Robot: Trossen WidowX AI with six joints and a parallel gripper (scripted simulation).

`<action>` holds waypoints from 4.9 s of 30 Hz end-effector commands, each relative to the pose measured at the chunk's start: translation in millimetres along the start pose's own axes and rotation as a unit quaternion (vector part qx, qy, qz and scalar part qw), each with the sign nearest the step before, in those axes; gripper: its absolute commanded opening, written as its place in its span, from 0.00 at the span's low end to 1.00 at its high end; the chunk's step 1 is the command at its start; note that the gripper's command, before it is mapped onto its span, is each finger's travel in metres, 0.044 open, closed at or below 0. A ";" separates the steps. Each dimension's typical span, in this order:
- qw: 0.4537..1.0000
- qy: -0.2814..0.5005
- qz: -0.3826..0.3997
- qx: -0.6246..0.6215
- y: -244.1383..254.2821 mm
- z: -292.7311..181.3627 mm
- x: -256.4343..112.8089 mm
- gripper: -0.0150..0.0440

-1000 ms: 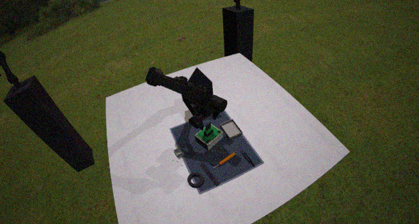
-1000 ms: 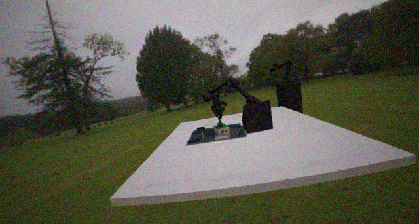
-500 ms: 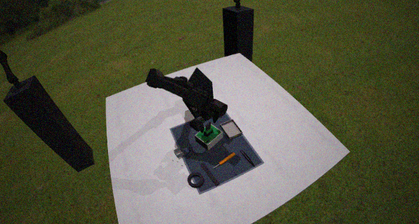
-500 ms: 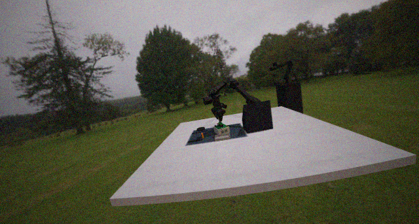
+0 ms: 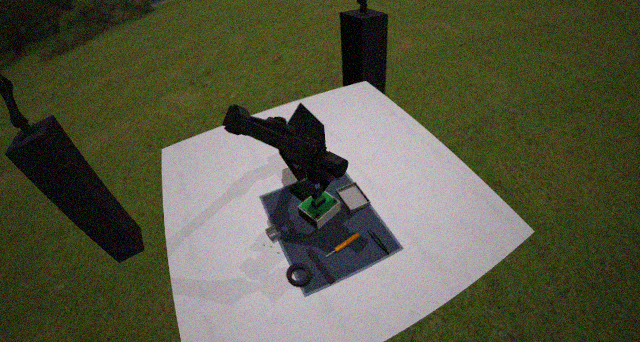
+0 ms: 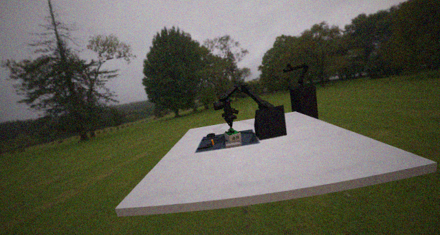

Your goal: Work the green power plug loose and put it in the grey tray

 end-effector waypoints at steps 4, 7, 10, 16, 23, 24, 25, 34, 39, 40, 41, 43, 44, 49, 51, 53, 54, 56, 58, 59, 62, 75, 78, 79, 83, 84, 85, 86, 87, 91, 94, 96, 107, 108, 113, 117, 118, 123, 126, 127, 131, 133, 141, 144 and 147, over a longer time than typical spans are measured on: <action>1.000 0.000 0.002 0.002 0.5 -0.1 0.6 0.25; 1.000 0.000 0.002 0.002 0.5 -0.1 0.6 0.25; 1.000 0.000 0.002 0.002 0.5 -0.1 0.6 0.25; 1.000 0.000 0.002 0.002 0.5 -0.1 -0.2 0.25; 1.000 0.000 0.002 0.002 0.7 -0.1 -5.9 0.25; 1.000 0.000 0.002 0.002 0.7 -0.1 -6.7 0.25; 1.000 0.000 0.002 0.002 0.7 -0.1 -7.5 0.25; 1.000 0.003 -0.015 0.002 1.2 0.0 -14.8 0.25; 1.000 0.003 -0.016 0.002 1.3 0.0 -18.8 0.25; 1.000 0.003 -0.016 0.002 1.4 0.0 -19.6 0.25; 1.000 0.003 -0.016 0.002 1.4 0.1 -20.4 0.25; 1.000 0.003 -0.016 0.002 1.4 0.1 -22.1 0.25; 1.000 0.003 -0.016 0.002 1.4 0.1 -22.9 0.25; 1.000 0.003 -0.016 0.002 1.5 0.1 -26.9 0.25; 1.000 0.003 -0.016 0.002 1.6 0.1 -28.5 0.25; 1.000 0.003 -0.016 0.002 1.6 0.1 -30.1 0.25; 1.000 0.003 -0.016 0.002 1.6 0.1 -31.0 0.25; 1.000 0.003 -0.016 0.002 1.4 0.1 -21.7 0.25; 1.000 0.003 -0.014 0.002 1.2 0.1 -21.7 0.25; 1.000 0.004 -0.012 0.002 0.6 0.2 -21.7 0.25; 1.000 0.007 0.008 0.002 -3.1 0.8 -21.7 0.25; 0.998 -0.006 -0.069 0.002 11.7 -1.7 -22.0 0.25; 0.996 -0.009 -0.084 0.002 14.6 -2.2 -22.6 0.25; 0.997 -0.009 -0.083 0.002 14.4 -2.1 -22.8 0.25; 0.999 -0.003 -0.052 0.002 8.4 -1.1 -23.9 0.25; 0.999 -0.001 -0.038 0.002 5.9 -0.7 -24.1 0.25; 1.000 0.002 -0.024 0.002 3.2 -0.2 -24.3 0.25; 1.000 0.004 -0.010 0.002 0.4 0.2 -24.4 0.25; 1.000 0.007 0.004 0.002 -2.4 0.7 -24.4 0.25; 0.999 0.014 0.046 0.002 -10.5 2.1 -25.2 0.25; 0.999 0.015 0.051 0.002 -11.3 2.3 -25.9 0.25; 0.999 0.013 0.039 0.002 -9.1 1.9 -26.5 0.25; 0.997 -0.009 -0.083 0.002 14.6 -2.1 -29.1 0.25; 0.996 -0.009 -0.084 0.002 14.7 -2.1 -29.1 0.25; 0.999 -0.002 -0.047 0.002 7.6 -0.9 -30.6 0.25; 1.000 0.008 0.010 0.002 -3.2 0.9 -32.0 0.25; 1.000 0.010 0.022 0.002 -5.7 1.4 -31.9 0.25; 0.999 0.015 0.052 0.002 -11.4 2.4 -32.6 0.25; 0.999 0.012 0.035 0.002 -8.2 1.8 -33.2 0.25; 1.000 0.010 0.025 0.002 -6.2 1.5 -33.3 0.25; 1.000 0.003 -0.016 0.002 1.7 0.1 -35.8 0.25; 1.000 0.003 -0.016 0.002 1.8 0.1 -38.5 0.25; 1.000 0.003 -0.016 0.002 1.9 0.2 -43.8 0.25; 1.000 0.003 -0.016 0.002 1.6 0.1 -30.8 0.25; 1.000 0.003 -0.016 0.002 1.4 0.1 -21.1 0.25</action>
Point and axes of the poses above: the point midway between the two fingers, 35 mm back from their tips, its own x axis out along the fingers, its own y axis across the jaws, z = x × y, the point moved 1 cm from there along -x, back along the fingers, and after that the axes turned 10 degrees about x, right-handed, at the moved point
